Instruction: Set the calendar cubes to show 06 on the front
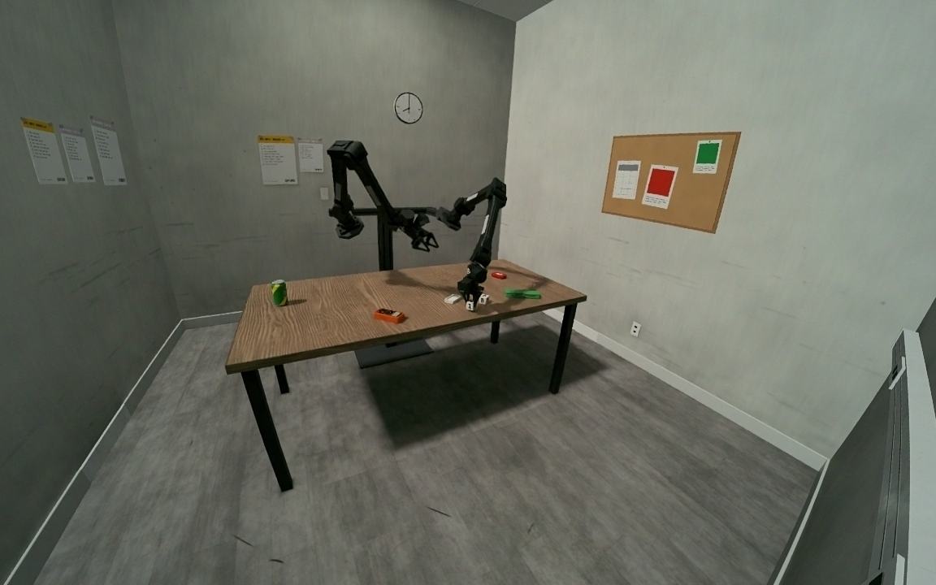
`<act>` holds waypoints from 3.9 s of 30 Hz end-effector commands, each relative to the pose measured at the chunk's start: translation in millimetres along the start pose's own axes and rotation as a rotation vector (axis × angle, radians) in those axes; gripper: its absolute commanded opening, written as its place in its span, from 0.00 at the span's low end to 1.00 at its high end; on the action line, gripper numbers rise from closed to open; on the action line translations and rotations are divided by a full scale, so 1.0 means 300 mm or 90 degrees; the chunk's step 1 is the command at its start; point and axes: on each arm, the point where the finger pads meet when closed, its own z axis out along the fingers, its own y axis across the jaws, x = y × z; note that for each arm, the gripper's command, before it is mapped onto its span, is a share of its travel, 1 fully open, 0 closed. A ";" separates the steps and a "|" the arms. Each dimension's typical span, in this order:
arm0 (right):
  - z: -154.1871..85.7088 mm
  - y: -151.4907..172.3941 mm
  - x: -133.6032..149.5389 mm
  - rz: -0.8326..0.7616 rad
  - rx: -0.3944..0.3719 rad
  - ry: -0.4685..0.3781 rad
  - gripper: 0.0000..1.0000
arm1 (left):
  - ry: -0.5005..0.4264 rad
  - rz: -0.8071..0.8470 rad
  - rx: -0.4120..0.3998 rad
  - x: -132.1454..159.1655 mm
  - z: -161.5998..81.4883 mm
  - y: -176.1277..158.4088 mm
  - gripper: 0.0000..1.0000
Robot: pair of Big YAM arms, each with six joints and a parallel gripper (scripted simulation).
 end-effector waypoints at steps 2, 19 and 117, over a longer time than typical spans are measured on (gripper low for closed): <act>0.021 0.005 -0.020 -0.008 -0.001 -0.002 1.00 | -0.006 -0.015 -0.011 0.004 -0.010 0.080 0.35; 0.012 0.003 -0.016 -0.001 0.000 -0.005 1.00 | 0.002 -0.002 -0.001 0.013 0.056 0.042 0.35; 0.118 0.463 -0.089 -0.075 -0.134 -0.004 1.00 | -0.536 0.040 0.004 0.277 -0.076 0.149 0.64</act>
